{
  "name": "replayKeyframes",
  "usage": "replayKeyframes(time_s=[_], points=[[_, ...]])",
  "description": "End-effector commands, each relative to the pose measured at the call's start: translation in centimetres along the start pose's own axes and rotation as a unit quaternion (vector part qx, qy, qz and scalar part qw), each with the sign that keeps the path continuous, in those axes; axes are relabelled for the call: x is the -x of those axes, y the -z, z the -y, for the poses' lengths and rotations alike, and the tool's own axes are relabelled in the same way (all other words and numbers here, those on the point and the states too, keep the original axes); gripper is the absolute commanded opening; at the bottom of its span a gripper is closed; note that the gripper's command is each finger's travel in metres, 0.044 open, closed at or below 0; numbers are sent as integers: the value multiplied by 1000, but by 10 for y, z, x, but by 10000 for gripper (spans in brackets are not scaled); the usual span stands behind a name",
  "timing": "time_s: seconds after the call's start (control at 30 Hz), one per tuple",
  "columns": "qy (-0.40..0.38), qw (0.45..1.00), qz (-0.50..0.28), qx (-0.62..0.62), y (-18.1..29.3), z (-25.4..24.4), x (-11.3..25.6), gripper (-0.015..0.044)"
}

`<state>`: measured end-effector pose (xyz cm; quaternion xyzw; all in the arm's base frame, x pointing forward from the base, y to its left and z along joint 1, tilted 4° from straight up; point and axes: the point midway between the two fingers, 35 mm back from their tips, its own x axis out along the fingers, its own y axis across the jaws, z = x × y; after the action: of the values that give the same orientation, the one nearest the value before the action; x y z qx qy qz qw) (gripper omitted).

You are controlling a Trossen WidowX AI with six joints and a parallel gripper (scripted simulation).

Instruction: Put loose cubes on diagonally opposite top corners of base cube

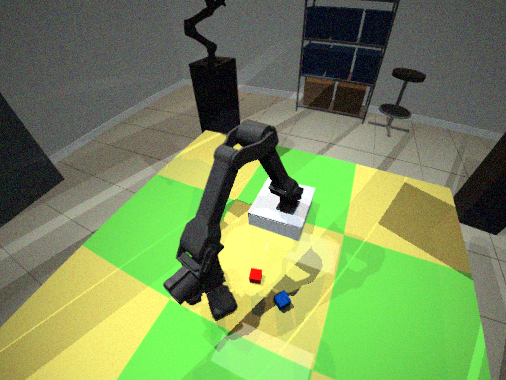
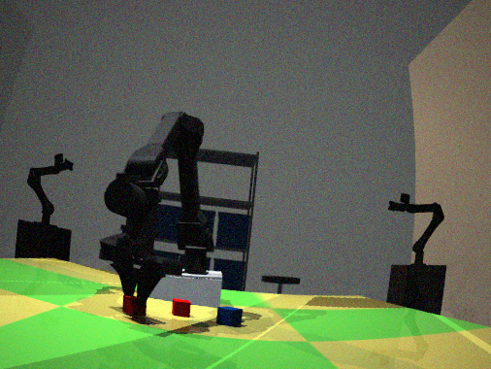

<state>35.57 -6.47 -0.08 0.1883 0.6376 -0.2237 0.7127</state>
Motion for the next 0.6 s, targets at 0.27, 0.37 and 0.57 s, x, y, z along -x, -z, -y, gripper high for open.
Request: replayKeyframes(time_s=[0.27,0.37,0.57], points=[[1,1000,1,2,-4,-1,23,105],[2,1000,0,1,-4,-1,29,105],[2,1000,-2,-1,-4,-1,41,105]])
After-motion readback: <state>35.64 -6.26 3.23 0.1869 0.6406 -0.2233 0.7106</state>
